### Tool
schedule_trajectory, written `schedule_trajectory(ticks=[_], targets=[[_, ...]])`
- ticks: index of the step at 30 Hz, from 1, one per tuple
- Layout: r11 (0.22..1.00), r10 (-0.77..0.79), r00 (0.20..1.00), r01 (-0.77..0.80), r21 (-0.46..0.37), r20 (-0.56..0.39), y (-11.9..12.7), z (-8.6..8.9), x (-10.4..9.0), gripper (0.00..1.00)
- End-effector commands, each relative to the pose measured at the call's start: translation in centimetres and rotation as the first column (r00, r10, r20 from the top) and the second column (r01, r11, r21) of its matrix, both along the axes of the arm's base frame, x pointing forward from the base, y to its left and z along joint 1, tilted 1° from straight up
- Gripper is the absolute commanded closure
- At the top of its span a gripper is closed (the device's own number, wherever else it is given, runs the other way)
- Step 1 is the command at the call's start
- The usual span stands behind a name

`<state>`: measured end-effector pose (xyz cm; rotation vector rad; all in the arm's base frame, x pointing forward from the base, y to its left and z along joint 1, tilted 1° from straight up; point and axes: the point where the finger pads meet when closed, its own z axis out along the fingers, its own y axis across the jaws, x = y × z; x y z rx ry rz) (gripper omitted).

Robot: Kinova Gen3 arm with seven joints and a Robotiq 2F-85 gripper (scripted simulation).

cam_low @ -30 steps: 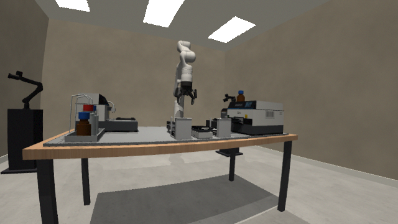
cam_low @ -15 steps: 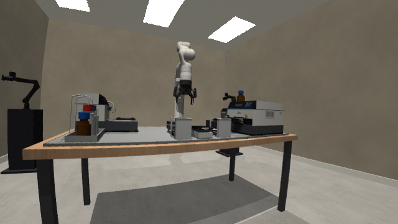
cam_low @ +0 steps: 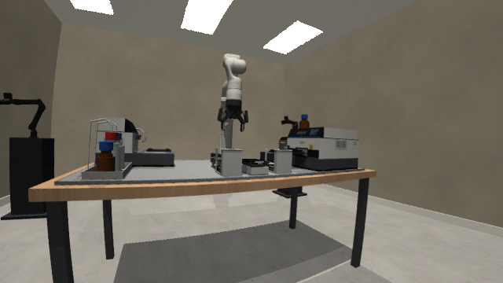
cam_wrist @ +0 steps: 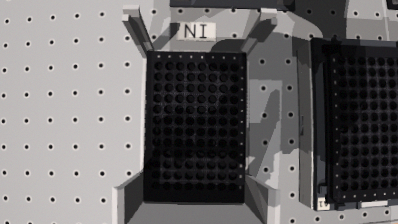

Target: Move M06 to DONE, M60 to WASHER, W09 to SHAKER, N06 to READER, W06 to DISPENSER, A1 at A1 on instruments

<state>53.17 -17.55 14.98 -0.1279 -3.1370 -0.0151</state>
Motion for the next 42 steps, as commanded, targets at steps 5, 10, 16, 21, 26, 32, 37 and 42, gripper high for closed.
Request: schedule_trajectory(ticks=[5, 10, 16, 21, 26, 32, 37, 42], targets=[[1.000, 0.000, 1.000, 0.000, 0.000, 0.001, 0.0, 0.1, 0.1, 0.00], [1.000, 0.000, 1.000, 0.000, 0.000, 0.001, 0.0, 0.1, 0.1, 0.00], [1.000, 0.000, 1.000, 0.000, 0.000, 0.001, 0.0, 0.1, 0.1, 0.00], [1.000, 0.000, 1.000, 0.000, 0.000, 0.001, 0.0, 0.1, 0.1, 0.00], [1.000, 0.000, 1.000, 0.000, 0.000, 0.001, 0.0, 0.1, 0.1, 0.00], [1.000, 0.000, 1.000, 0.000, 0.000, 0.001, 0.0, 0.1, 0.1, 0.00], [1.000, 0.000, 1.000, 0.000, 0.000, 0.001, 0.0, 0.1, 0.1, 0.00], [1.000, 0.000, 1.000, 0.000, 0.000, 0.001, 0.1, 0.1, -1.2, 0.00]])
